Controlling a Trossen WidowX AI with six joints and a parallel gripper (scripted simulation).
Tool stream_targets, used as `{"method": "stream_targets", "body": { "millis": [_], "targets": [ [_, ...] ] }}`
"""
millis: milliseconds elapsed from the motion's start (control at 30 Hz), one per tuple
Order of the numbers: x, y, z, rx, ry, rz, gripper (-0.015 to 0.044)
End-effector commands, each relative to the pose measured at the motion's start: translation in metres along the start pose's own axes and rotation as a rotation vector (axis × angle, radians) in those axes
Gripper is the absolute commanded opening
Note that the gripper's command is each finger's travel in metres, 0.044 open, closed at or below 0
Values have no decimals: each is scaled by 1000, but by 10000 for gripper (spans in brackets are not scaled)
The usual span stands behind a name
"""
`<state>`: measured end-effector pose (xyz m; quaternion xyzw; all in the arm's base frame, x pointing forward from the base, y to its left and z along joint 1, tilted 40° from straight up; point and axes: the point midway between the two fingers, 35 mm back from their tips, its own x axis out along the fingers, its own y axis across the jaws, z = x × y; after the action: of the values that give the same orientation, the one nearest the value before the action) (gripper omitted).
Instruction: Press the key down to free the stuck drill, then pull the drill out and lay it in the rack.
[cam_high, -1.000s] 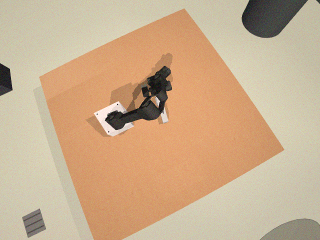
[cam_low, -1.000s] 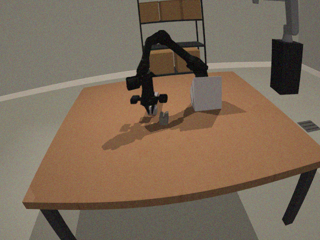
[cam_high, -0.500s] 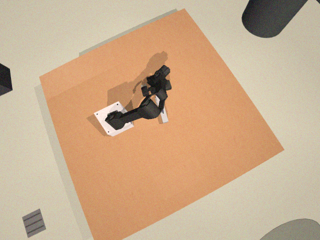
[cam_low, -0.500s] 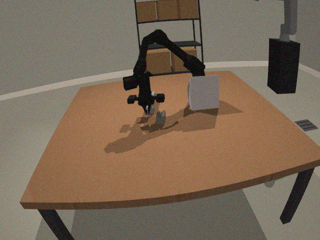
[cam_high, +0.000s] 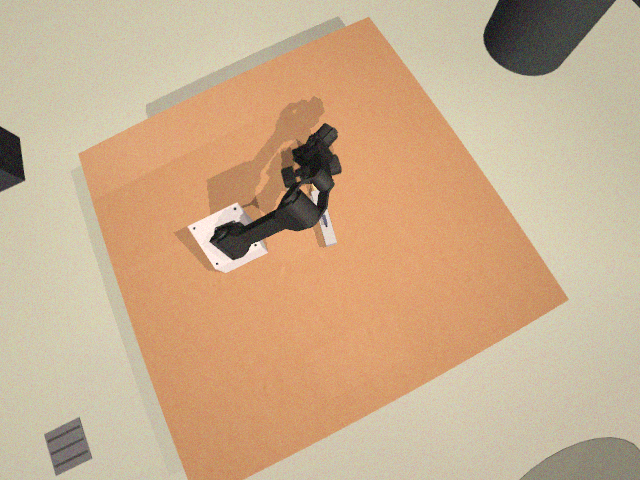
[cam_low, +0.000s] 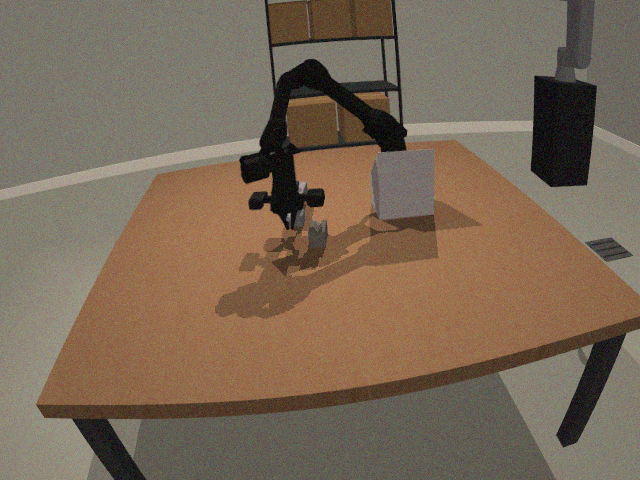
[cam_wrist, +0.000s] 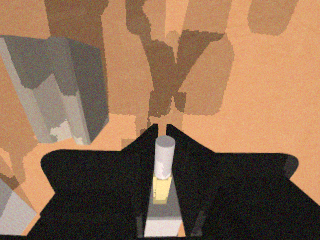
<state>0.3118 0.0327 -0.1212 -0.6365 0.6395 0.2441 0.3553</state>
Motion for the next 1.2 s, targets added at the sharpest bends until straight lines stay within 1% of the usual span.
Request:
{"method": "stream_targets", "body": {
  "millis": [0, 367, 400, 933, 1167],
  "targets": [
    [-1, -1, 8, 2, -3, -2, 0],
    [-3, -1, 23, 2, -4, -2, 0],
    [-1, 0, 16, 0, -1, 0, 26],
    [1, 0, 12, 2, -3, -2, 440],
    [2, -1, 9, 2, -3, -2, 440]
  ]
}}
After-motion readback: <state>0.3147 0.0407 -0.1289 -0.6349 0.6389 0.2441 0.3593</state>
